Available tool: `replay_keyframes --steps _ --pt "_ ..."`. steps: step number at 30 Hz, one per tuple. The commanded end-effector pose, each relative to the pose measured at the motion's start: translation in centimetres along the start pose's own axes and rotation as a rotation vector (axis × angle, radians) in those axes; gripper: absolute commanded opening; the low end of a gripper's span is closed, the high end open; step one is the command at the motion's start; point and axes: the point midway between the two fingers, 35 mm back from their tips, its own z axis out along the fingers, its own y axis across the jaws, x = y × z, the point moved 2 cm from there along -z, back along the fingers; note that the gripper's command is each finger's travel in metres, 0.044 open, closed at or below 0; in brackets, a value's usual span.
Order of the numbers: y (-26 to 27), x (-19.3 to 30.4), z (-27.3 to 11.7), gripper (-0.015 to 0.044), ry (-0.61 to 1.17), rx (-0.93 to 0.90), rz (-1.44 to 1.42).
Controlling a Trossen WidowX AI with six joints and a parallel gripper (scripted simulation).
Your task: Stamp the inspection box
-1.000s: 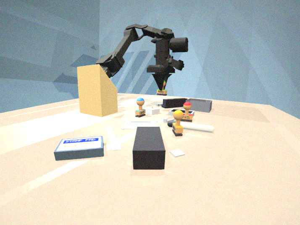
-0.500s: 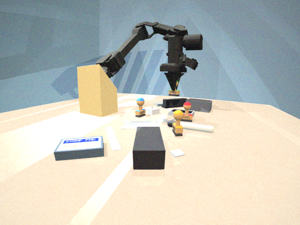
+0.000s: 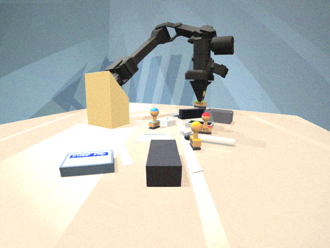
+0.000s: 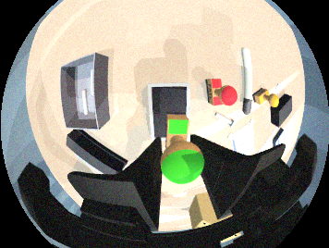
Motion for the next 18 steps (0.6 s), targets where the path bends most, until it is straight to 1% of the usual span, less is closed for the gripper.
replay_keyframes --steps 1,18 --pt "0.0 -0.3 0.1 0.0000 -0.006 -0.002 -0.009" --pt "0.0 -0.3 1.2 0.0000 -0.006 -0.001 -0.010"
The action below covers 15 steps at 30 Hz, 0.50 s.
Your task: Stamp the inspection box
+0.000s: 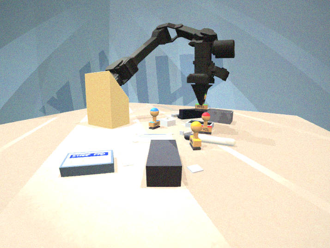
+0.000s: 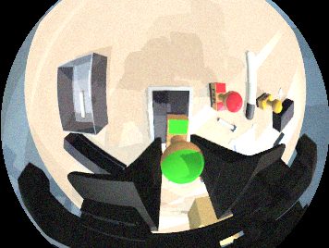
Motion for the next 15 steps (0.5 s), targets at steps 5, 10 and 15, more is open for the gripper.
replay_keyframes --steps 5,10,15 --pt "-0.10 0.04 0.49 0.0000 -0.001 -0.003 0.009" --pt "-0.11 0.03 0.82 0.0000 -0.001 -0.003 0.009" --pt "-0.12 0.03 1.15 0.0000 -0.001 -0.003 0.008"
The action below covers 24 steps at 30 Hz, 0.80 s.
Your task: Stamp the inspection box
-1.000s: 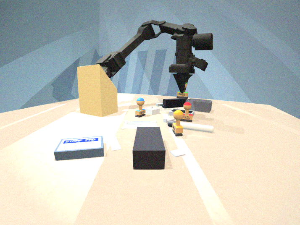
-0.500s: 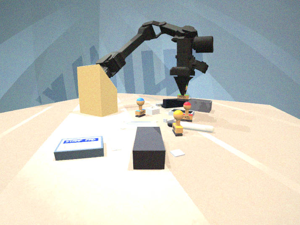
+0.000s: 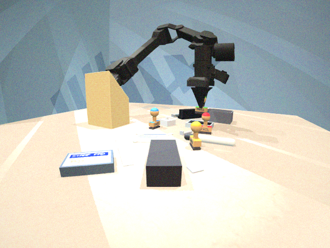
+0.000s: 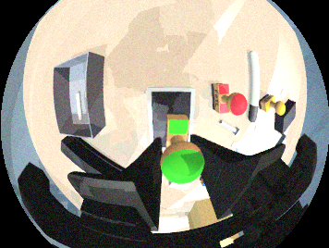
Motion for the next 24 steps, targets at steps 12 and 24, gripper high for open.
replay_keyframes --steps 12,24 --pt "-0.1 0.1 1.0 0.0000 0.000 -0.004 0.008" --pt "-0.1 0.1 1.8 0.0000 0.001 -0.005 0.005"
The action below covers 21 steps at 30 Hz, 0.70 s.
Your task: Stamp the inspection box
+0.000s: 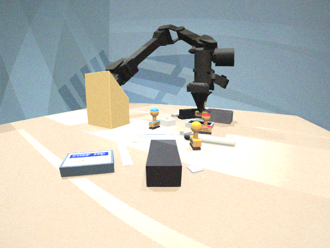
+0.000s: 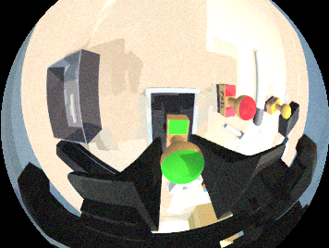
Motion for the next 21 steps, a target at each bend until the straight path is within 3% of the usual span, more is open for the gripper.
replay_keyframes --steps 1,21 --pt "-0.1 0.1 0.2 0.0000 0.001 -0.003 0.009" --pt "0.0 0.2 1.5 0.0000 0.001 -0.006 0.003"
